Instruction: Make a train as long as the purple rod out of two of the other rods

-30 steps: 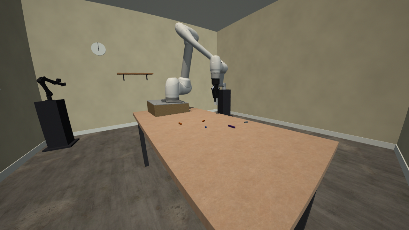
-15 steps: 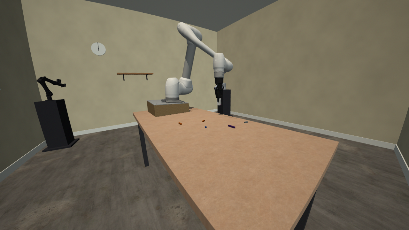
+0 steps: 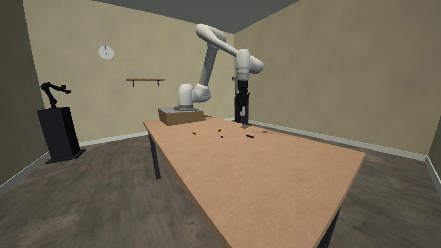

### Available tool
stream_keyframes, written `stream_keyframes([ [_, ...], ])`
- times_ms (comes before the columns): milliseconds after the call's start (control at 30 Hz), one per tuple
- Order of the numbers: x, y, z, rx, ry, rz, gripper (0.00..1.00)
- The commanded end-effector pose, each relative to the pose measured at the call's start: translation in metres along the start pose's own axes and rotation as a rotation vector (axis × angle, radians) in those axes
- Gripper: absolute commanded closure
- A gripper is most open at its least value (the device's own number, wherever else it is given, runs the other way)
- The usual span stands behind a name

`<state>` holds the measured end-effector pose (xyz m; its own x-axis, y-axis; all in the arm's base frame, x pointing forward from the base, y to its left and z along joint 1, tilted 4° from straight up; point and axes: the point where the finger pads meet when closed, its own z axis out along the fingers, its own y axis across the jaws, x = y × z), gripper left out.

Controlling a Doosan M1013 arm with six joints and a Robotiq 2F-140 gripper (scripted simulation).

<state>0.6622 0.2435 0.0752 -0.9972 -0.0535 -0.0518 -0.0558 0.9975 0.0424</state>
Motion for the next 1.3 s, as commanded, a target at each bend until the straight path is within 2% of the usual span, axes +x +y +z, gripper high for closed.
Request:
stream_keyframes([
  [0,-0.036,-0.022,-0.001,0.001,0.002,0.066,0.88],
  [333,-0.128,-0.103,-0.001,0.001,0.003,0.257,0.88],
  [400,-0.128,-0.103,-0.001,0.001,0.003,0.257,0.88],
  [433,-0.15,-0.128,-0.001,0.001,0.003,0.307,0.88],
  [500,-0.161,-0.141,-0.001,0.001,0.003,0.333,0.88],
  [800,-0.222,-0.235,0.002,0.0,0.003,0.5,0.88],
  [900,-0.239,-0.268,0.004,0.0,0.003,0.554,0.88],
  [967,-0.239,-0.268,0.004,0.0,0.003,0.554,0.88],
  [1000,-0.252,-0.299,0.005,-0.001,0.003,0.602,0.88],
  [1067,-0.259,-0.315,0.006,-0.001,0.003,0.627,0.88],
  [1267,-0.282,-0.387,0.01,-0.002,0.002,0.735,0.88],
])
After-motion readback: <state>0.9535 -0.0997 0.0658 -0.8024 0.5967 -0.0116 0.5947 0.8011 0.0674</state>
